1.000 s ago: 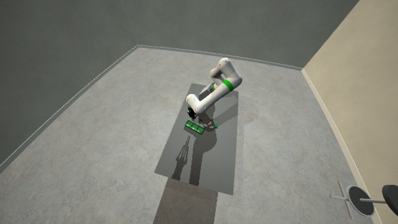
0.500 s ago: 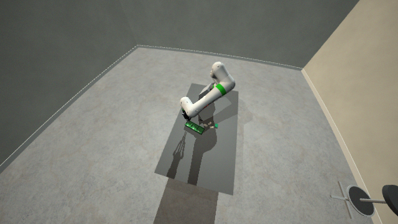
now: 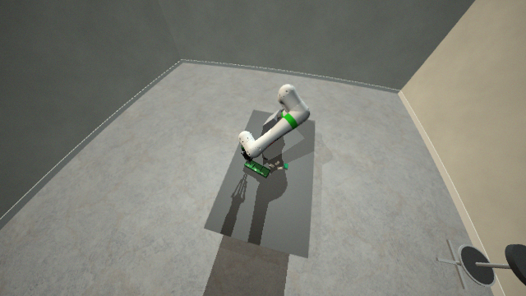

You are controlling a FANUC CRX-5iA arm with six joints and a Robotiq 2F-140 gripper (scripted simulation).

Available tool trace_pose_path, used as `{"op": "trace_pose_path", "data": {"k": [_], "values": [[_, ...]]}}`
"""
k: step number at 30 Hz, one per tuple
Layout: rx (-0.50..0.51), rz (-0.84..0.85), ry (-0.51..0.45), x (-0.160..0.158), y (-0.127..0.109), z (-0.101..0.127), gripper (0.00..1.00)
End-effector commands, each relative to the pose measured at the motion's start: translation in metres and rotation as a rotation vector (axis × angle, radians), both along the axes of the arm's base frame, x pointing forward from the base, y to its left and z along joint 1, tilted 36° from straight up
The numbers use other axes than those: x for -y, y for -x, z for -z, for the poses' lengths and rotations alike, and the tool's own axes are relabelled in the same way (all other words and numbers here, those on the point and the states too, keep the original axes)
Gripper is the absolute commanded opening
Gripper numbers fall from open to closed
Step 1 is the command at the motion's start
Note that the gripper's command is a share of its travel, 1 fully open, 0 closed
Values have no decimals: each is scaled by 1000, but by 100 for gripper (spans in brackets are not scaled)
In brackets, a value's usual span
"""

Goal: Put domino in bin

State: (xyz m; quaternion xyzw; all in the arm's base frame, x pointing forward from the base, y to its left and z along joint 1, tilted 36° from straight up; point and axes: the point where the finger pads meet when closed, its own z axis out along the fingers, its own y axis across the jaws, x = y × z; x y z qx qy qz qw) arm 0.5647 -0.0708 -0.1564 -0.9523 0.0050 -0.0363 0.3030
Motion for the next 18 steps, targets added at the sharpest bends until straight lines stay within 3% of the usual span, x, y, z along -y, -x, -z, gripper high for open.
{"op": "trace_pose_path", "data": {"k": [1, 18], "values": [[0, 0, 0, -4, -1, 6, 5], [0, 0, 0, -8, -1, 12, 5]]}}
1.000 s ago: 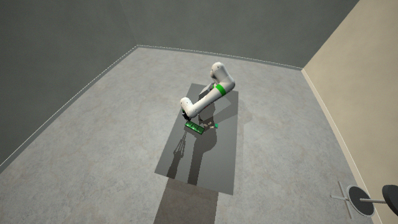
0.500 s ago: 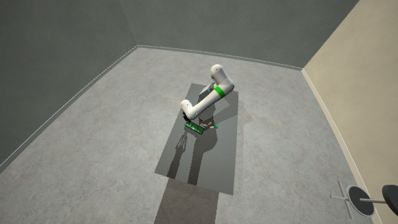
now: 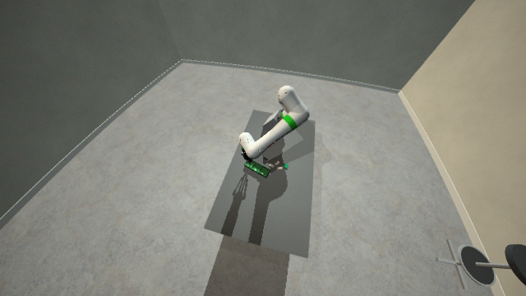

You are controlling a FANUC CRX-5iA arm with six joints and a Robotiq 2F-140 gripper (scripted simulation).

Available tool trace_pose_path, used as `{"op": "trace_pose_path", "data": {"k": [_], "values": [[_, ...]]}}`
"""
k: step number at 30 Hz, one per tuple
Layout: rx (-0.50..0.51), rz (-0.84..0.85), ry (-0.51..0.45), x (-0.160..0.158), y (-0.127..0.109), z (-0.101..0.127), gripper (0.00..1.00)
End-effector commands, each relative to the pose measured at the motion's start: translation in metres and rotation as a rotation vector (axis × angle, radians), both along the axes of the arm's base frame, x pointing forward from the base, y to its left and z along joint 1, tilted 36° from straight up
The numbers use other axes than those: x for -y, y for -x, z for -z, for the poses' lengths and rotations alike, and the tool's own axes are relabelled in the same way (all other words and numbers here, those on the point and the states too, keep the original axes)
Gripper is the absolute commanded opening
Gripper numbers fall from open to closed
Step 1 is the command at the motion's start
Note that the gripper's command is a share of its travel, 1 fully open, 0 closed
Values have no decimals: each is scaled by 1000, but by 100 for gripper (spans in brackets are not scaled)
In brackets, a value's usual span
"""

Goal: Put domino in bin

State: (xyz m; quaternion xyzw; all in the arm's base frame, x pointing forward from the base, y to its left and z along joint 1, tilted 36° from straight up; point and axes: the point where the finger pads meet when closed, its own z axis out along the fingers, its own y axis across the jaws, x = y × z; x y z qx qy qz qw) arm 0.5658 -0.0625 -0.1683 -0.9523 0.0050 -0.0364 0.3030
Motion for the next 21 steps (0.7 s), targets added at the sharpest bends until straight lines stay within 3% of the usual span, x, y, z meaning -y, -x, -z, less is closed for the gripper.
{"op": "trace_pose_path", "data": {"k": [1, 21], "values": [[0, 0, 0, 0, 0, 0, 5], [0, 0, 0, 0, 0, 0, 5]]}}
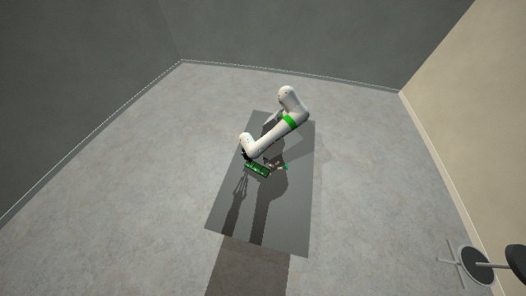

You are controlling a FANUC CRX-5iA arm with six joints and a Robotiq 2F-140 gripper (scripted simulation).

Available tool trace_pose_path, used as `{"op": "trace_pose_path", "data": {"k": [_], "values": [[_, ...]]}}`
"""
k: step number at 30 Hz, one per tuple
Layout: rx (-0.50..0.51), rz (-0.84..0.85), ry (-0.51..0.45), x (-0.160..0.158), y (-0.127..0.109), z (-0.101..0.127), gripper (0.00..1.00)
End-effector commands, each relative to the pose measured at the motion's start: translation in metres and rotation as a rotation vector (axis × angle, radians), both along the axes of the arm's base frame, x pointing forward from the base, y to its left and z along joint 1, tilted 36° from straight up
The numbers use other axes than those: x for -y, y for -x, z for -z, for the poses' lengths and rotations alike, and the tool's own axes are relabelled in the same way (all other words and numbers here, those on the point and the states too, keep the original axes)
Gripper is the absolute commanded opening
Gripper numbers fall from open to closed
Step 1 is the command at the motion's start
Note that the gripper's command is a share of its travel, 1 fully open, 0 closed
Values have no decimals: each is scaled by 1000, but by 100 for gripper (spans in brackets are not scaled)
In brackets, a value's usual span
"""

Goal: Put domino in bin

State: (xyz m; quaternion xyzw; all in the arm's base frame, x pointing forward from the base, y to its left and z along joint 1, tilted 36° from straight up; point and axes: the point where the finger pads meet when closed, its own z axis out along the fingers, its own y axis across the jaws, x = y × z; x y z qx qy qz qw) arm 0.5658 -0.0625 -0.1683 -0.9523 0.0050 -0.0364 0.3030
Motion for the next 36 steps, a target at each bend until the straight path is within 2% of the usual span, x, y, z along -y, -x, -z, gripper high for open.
{"op": "trace_pose_path", "data": {"k": [1, 10, 36], "values": [[0, 0, 0, 0, 0, 0, 5], [0, 0, 0, 0, 0, 0, 5], [0, 0, 0, 20, 2, -28, 5]]}}
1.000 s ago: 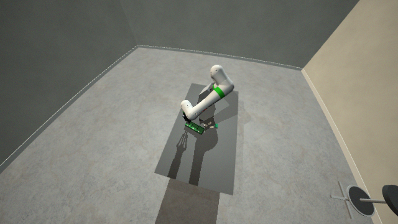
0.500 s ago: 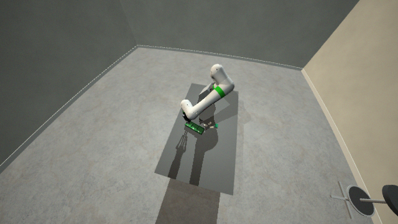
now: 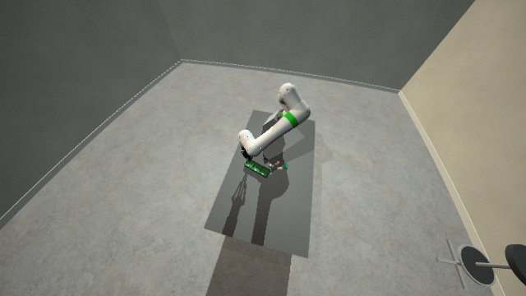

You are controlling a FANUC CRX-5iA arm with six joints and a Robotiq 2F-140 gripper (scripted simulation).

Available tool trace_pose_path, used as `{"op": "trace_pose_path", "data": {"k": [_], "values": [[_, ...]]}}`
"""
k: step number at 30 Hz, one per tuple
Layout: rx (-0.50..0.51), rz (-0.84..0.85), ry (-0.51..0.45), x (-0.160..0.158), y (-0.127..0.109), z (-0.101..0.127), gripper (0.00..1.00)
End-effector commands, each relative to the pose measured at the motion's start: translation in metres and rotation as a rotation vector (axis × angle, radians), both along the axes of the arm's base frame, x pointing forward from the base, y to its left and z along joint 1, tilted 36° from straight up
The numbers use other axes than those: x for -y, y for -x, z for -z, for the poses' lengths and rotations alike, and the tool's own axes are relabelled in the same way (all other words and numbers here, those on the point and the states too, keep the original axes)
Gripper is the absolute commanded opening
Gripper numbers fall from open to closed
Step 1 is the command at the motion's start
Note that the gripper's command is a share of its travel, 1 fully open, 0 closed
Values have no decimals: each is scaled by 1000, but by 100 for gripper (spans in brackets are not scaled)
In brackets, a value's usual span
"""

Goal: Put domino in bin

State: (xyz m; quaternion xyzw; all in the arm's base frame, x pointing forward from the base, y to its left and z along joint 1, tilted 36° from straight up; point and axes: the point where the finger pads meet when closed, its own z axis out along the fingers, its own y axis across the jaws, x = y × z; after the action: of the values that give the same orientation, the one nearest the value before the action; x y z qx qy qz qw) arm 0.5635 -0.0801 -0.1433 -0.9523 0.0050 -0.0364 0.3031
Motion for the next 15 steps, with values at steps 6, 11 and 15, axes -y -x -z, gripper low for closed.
{"op": "trace_pose_path", "data": {"k": [6, 11, 15], "values": [[0, 0, 0, 13, 1, -18, 5], [0, 0, 0, -3, -2, -29, 5], [0, 0, 0, -15, -4, -38, 5]]}}
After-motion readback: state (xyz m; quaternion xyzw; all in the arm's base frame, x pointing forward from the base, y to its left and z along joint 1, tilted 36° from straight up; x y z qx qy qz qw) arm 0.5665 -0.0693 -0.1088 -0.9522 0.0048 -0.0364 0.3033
